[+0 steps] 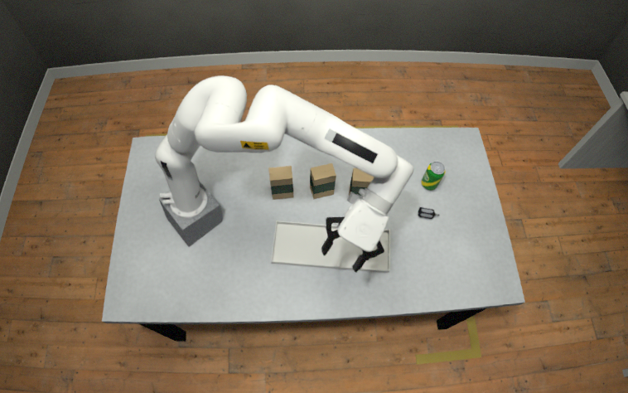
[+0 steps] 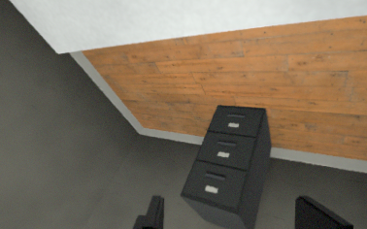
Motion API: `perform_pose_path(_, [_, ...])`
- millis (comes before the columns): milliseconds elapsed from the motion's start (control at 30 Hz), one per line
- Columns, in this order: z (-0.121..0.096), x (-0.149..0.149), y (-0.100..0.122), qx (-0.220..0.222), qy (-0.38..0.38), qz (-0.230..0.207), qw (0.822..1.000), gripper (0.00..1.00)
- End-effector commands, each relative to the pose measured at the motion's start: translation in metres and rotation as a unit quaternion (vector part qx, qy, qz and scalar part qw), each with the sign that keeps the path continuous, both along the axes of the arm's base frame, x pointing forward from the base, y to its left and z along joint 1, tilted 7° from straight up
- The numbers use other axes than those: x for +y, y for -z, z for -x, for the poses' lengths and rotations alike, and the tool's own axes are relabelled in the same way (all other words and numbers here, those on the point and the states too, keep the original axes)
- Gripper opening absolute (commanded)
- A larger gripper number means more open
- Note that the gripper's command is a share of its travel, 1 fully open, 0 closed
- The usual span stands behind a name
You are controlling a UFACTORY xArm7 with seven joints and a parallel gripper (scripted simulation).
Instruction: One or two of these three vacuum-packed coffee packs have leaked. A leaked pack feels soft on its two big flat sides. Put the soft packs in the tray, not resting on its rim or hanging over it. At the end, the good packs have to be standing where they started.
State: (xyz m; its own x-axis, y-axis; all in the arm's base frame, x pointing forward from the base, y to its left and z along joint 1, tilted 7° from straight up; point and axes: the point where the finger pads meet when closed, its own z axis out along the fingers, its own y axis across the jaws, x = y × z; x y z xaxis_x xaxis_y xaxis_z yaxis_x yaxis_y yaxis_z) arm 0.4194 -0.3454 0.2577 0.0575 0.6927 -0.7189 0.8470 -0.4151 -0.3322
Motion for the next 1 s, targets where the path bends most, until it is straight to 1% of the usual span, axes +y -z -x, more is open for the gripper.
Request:
perform_pose_path(0, [0.000, -0.001, -0.002, -0.002, 0.000, 0.001, 1.000, 1.00])
perform_pose_path(567, [0.000, 0.000, -0.002, -0.002, 0.000, 0.001, 1.000, 1.00])
perform_pose_path(633, [-0.001, 0.005, 0.000, -0.009, 0.001, -0.002, 1.000, 1.00])
perform_pose_path(700, [-0.004, 0.021, 0.007, -0.030, 0.003, -0.011, 0.999, 1.00])
perform_pose_path(767, [-0.008, 0.053, 0.018, -0.069, 0.009, -0.029, 0.997, 1.00])
perform_pose_path(800, [-0.008, 0.053, 0.018, -0.069, 0.009, -0.029, 0.997, 1.00])
perform_pose_path(833, [-0.010, 0.075, 0.026, -0.094, 0.016, -0.041, 0.995, 1.00])
perform_pose_path(867, [-0.010, 0.075, 0.026, -0.094, 0.016, -0.041, 0.995, 1.00])
perform_pose_path(900, [-0.011, 0.101, 0.034, -0.123, 0.027, -0.056, 0.990, 1.00])
perform_pose_path(933, [-0.011, 0.101, 0.034, -0.123, 0.027, -0.056, 0.990, 1.00])
perform_pose_path(967, [-0.010, 0.126, 0.041, -0.149, 0.039, -0.069, 0.986, 1.00])
